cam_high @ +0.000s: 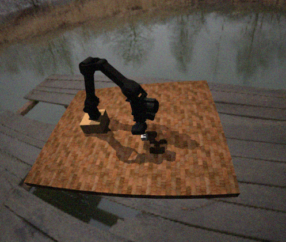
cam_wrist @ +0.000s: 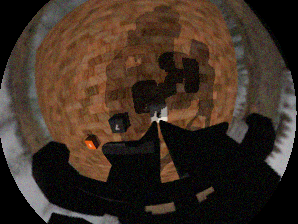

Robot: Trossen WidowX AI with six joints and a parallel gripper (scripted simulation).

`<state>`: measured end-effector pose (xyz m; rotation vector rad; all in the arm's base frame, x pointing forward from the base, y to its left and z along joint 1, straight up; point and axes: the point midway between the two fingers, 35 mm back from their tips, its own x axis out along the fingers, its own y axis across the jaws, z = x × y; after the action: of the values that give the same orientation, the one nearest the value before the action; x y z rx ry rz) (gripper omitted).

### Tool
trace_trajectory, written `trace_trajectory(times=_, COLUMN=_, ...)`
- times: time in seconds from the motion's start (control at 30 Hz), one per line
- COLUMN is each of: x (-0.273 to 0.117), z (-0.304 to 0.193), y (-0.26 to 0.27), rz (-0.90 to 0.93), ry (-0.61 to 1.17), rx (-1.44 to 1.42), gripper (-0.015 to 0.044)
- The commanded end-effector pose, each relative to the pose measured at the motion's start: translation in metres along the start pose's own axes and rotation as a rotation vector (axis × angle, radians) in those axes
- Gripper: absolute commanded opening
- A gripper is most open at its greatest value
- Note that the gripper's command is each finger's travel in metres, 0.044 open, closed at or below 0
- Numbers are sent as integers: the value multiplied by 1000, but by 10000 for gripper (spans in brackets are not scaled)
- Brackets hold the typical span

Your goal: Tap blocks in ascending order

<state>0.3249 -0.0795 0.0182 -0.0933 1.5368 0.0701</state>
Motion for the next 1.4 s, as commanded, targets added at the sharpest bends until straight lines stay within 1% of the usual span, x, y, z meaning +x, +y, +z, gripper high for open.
trace_trajectory(times=0.0, x=2, z=-2, y=0, rz=0, ry=5, rx=-5, gripper=20)
trace_trajectory(times=0.63, x=31, z=-2, y=0, rz=0, ry=6, rx=-5, gripper=20)
trace_trajectory(times=0.97, x=32, z=-2, y=0, rz=0, ry=6, rx=-5, gripper=20)
trace_trajectory(times=1.07, x=5, z=-1, y=0, rz=-1, ry=4, rx=-5, gripper=20)
trace_trajectory(times=1.27, x=-1, z=-1, y=0, rz=0, ry=5, rx=-5, gripper=20)
trace_trajectory(times=1.3, x=-8, z=0, y=0, rz=0, ry=5, rx=-5, gripper=20)
trace_trajectory(times=1.37, x=-38, z=2, y=-1, rz=-1, ry=5, rx=-5, gripper=20)
